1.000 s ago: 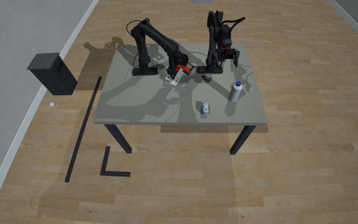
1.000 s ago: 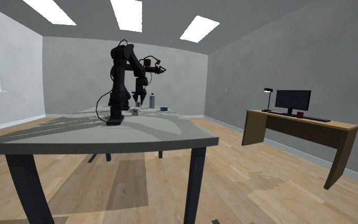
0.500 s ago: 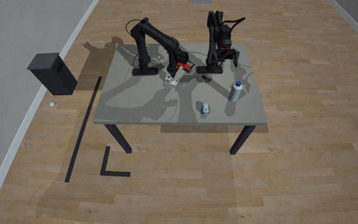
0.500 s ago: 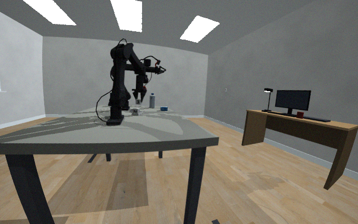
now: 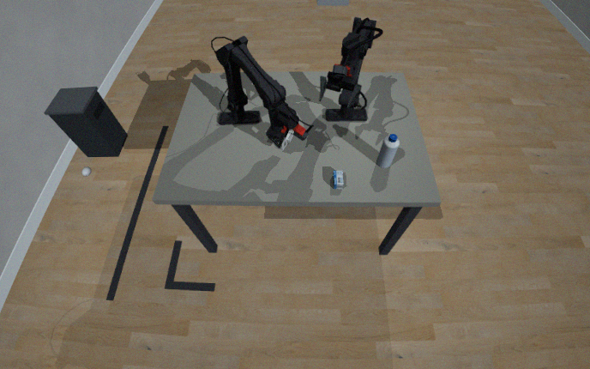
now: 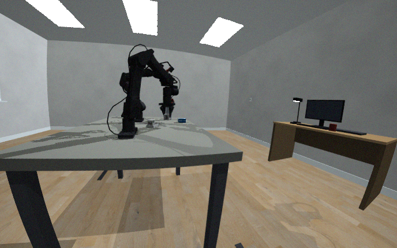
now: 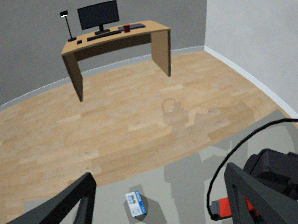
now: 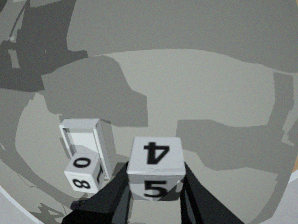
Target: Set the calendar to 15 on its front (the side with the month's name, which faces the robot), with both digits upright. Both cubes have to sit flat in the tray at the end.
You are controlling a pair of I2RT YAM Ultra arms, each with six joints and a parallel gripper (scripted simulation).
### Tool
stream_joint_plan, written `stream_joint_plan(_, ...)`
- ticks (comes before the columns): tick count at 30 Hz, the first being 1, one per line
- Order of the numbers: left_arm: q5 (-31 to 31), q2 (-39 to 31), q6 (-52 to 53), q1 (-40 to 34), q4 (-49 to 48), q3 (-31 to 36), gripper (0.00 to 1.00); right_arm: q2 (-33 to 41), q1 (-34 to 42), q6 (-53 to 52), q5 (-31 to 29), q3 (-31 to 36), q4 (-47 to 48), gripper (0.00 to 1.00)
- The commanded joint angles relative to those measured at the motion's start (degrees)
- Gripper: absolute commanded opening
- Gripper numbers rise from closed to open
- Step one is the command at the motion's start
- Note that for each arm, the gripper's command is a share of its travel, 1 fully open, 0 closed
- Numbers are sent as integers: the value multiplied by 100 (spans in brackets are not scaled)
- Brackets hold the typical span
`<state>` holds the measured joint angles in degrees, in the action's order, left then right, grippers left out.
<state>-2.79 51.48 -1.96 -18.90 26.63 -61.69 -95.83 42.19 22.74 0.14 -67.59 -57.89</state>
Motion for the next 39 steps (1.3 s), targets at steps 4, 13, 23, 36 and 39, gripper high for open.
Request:
stream_joint_plan(4,-116,-475,-168,-814,1839,-358,100,-181,-430,845,-11,200,392,35)
stream_joint_plan(13,-374,-1137,-190,-2161,3926,-728,100,-310,-1055,1328,-100,212,157,35)
stream_joint_plan(23,-222,-1441,-381,-3170,4515,-856,100,-460,-1131,-793,76,246,361,35)
stream_joint_plan(36,-16,-1473,-542,-3480,4438,-869,100,-468,-1064,-3461,-7,226,406,35)
stream_joint_plan(39,-2,-1473,-550,-3495,4438,-870,100,-473,-1052,-4328,-27,222,357,35)
